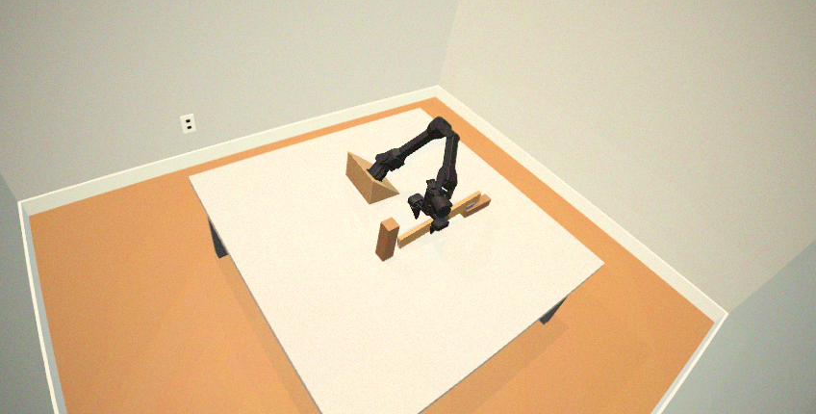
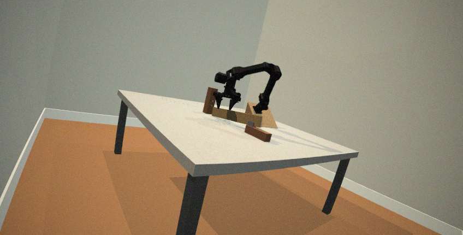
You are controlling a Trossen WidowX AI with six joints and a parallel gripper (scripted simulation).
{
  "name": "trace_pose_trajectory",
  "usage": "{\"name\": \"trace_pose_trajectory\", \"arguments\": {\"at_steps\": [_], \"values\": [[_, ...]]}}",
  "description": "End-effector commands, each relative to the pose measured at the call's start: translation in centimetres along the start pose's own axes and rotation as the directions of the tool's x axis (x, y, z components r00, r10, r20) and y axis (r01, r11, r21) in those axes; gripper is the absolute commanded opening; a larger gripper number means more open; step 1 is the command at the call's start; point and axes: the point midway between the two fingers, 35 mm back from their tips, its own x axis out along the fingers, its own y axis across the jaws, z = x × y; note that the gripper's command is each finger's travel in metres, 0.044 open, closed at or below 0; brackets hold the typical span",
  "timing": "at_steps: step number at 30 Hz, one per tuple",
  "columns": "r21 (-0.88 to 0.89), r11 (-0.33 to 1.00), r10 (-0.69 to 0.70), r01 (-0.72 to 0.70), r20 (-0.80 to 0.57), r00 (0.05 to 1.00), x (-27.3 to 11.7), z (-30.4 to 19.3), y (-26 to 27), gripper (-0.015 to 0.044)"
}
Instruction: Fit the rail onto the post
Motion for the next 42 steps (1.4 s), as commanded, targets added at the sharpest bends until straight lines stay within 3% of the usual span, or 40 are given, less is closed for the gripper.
{"name": "trace_pose_trajectory", "arguments": {"at_steps": [1,24,38,42], "values": [[0.011,1.000,0.013,-0.013,0.008,1.000,1.0,0.0,0.3,0.0440],[0.010,1.000,0.013,-0.013,0.012,1.000,4.5,0.1,0.6,0.0440],[0.010,1.000,0.013,-0.013,0.012,1.000,4.5,0.1,0.6,0.0072],[0.010,1.000,0.013,-0.013,0.012,1.000,4.5,0.1,0.6,0.0046]]}}
